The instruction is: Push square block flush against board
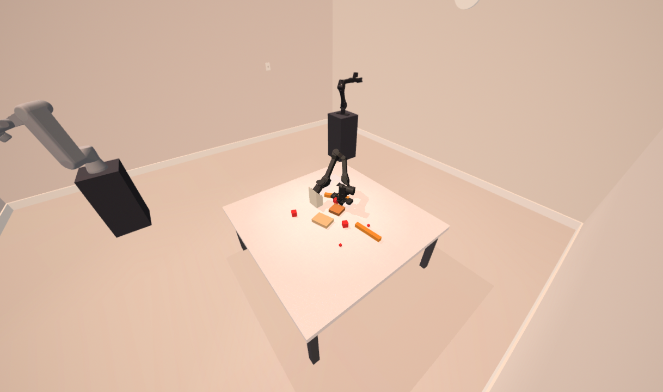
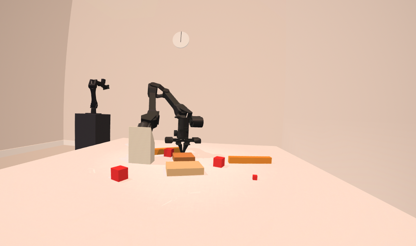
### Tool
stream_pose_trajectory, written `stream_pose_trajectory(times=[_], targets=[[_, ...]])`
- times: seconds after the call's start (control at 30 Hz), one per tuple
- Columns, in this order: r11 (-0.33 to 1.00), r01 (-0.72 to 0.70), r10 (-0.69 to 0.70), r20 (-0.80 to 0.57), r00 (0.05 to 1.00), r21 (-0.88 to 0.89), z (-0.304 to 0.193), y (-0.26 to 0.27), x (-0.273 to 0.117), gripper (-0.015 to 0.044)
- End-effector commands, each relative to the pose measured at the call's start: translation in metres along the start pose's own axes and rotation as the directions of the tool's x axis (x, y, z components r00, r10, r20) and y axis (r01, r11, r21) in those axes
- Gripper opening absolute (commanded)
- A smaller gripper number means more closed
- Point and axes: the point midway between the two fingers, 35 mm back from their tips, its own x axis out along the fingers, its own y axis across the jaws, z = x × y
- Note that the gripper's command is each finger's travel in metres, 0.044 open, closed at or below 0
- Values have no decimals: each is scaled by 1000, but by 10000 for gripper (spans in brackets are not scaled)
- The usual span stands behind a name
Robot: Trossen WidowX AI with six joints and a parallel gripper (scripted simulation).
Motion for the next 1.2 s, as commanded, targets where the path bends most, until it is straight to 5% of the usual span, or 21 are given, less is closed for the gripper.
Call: stream_pose_trajectory(times=[0.0,1.17], targets=[[1000,-3,3,-5,1000,-1,-4,0,1,0],[1000,-5,5,-7,1000,-1,-28,0,1,0]])
